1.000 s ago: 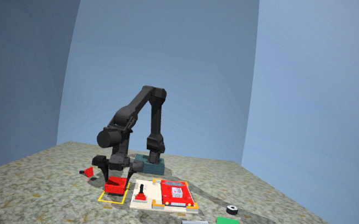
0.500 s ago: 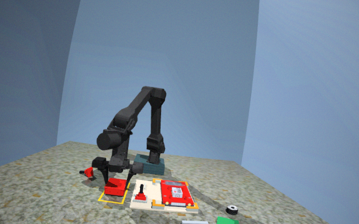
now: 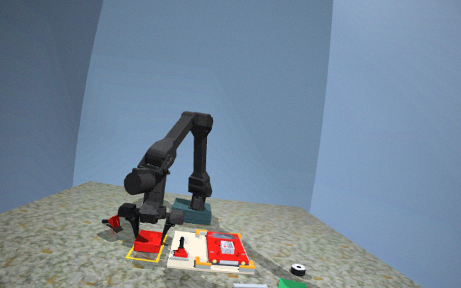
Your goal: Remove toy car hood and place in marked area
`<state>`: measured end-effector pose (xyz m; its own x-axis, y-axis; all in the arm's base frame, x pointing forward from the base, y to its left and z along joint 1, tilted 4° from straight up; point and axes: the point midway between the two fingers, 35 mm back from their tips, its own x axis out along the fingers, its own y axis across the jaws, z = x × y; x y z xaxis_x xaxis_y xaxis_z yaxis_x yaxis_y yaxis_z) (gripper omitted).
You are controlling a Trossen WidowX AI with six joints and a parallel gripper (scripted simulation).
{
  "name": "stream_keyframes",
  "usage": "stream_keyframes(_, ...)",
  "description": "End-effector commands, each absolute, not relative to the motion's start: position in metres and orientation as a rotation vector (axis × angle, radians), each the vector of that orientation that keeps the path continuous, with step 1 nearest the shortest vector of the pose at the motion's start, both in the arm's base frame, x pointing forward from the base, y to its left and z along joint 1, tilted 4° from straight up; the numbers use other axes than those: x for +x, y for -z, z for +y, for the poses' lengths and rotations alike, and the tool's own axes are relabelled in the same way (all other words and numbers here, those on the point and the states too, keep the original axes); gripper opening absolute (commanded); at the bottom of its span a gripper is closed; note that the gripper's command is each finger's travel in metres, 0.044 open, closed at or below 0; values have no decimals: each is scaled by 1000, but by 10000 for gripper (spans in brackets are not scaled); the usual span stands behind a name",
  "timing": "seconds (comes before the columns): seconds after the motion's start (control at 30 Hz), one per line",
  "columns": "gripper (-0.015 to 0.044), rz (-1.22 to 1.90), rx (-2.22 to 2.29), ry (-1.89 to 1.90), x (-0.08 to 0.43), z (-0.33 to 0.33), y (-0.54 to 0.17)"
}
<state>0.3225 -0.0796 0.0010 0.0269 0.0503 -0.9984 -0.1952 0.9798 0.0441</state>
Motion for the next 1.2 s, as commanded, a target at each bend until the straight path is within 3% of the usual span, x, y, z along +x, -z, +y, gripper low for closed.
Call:
stream_keyframes(0.0, 210, 1533, -116, -190, 323, -80, -1)
stream_keyframes(0.3, 440, 1533, -116, -190, 323, -80, -1)
stream_keyframes(0.6, 440, 1529, -112, -194, 320, -84, -72)
stream_keyframes(1.17, 440, 1529, -112, -194, 320, -84, -72)
